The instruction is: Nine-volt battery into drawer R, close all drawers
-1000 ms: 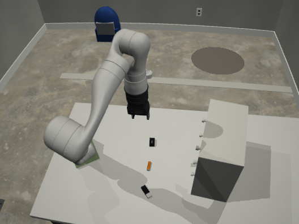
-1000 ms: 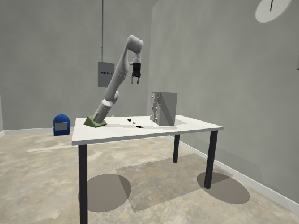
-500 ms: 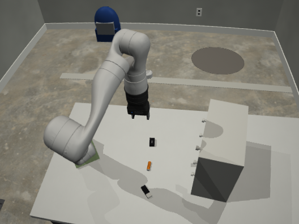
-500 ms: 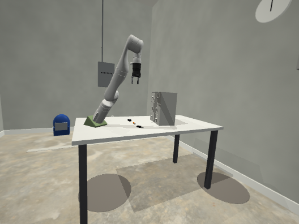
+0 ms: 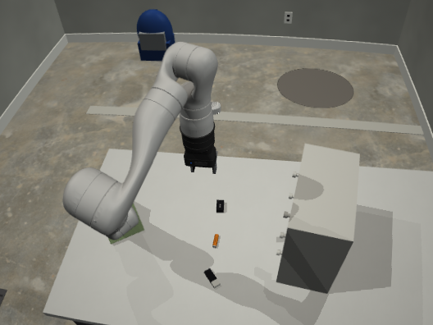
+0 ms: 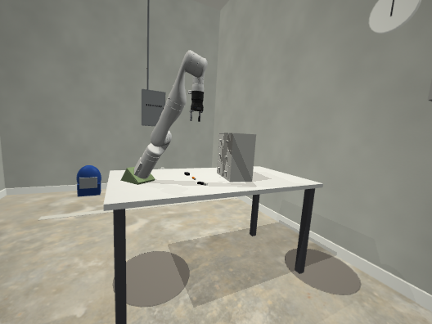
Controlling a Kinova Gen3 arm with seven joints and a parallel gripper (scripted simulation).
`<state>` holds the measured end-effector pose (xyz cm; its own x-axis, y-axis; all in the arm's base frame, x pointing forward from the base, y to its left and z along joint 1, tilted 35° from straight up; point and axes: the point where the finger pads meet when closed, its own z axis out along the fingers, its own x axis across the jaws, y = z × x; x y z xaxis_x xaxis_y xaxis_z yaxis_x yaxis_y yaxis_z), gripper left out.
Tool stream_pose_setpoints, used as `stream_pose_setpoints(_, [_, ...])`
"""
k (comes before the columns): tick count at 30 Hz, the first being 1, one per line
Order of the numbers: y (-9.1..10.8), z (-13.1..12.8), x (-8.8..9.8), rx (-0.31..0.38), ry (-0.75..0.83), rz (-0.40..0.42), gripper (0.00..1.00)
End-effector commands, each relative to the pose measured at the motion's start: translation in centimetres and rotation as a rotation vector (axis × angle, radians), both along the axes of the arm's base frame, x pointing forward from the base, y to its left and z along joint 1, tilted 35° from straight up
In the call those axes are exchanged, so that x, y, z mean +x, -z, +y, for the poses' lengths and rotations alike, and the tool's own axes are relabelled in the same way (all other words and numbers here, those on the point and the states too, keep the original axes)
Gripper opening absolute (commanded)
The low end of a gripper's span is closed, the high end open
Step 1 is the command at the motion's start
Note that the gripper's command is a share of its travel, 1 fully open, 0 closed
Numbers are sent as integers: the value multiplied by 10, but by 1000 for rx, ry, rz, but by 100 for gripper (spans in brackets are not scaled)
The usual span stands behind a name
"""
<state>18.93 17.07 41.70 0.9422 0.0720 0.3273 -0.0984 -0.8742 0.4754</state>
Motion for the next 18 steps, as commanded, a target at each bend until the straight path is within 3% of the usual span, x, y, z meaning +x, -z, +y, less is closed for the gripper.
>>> stream_pose_setpoints(1, [0,0,0,0,0,-1,100])
stream_pose_setpoints(18, [5,-2,7,22,54,-33,100])
